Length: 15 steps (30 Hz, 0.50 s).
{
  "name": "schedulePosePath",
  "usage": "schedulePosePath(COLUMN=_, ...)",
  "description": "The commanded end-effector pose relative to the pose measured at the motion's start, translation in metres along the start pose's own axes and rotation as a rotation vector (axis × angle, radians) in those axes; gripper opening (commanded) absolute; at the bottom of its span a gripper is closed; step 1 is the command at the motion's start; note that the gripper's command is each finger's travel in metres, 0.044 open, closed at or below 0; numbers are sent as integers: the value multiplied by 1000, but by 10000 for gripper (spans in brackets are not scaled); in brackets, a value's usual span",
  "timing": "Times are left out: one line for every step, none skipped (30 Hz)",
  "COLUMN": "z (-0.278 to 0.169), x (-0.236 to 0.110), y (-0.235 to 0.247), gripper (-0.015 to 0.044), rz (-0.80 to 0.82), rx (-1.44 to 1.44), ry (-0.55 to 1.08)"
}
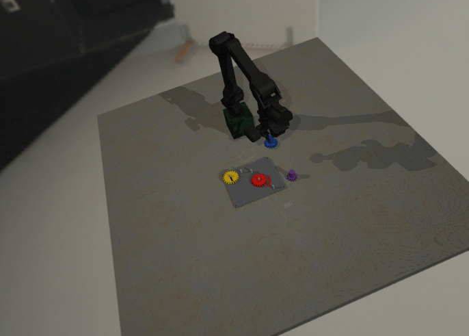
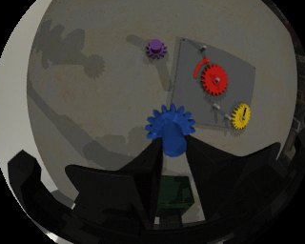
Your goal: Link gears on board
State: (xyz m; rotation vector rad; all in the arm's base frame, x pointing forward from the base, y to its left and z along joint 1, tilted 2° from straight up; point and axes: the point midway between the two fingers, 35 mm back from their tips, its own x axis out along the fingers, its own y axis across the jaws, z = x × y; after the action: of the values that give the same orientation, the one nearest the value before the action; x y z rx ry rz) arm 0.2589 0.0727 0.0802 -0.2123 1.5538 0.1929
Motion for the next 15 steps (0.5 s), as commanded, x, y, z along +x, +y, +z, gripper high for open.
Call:
schedulePosePath(z=1, x=6, y=-10, gripper=0, rz=-4, rx=-3, ry=3)
schedulePosePath(z=1, x=7, y=-12, gripper=0, rz=-4, rx=-3, ry=3)
schedulePosePath(z=1, x=8, y=-14, gripper=0, rz=-4, rx=-4, ry=3)
schedulePosePath(z=2, x=9, y=-16, gripper=0, rz=-5, rx=-4, ry=3)
schedulePosePath(z=2, x=10, y=-18, gripper=0, rz=-5, rx=-4, ry=3)
schedulePosePath(z=2, x=11, y=-20, gripper=0, rz=-5, rx=-4, ry=3)
schedulePosePath(z=2, x=12, y=-22, gripper=0, rz=-5, rx=-5, ry=3)
schedulePosePath(z=3, x=13, y=-24, gripper=0, rz=-5, rx=-5, ry=2)
schedulePosePath(z=3, x=15, y=-26, gripper=0, rz=-6, rx=-5, ry=2)
schedulePosePath(z=3, x=16, y=-28, gripper=0, rz=-6, rx=-6, ry=2)
schedulePosePath(z=3, x=17, y=-30, gripper=0, rz=-6, rx=-6, ry=2)
schedulePosePath(z=3, x=18, y=-32, gripper=0, rz=-6, rx=-6, ry=2)
schedulePosePath(z=3, x=19, y=-34, gripper=0, rz=-6, rx=-6, ry=2)
schedulePosePath(z=3, x=20, y=-36, gripper=0, rz=-7, rx=-7, ry=2)
schedulePosePath(z=4, x=21, y=-38, gripper=0, rz=-7, rx=-7, ry=1)
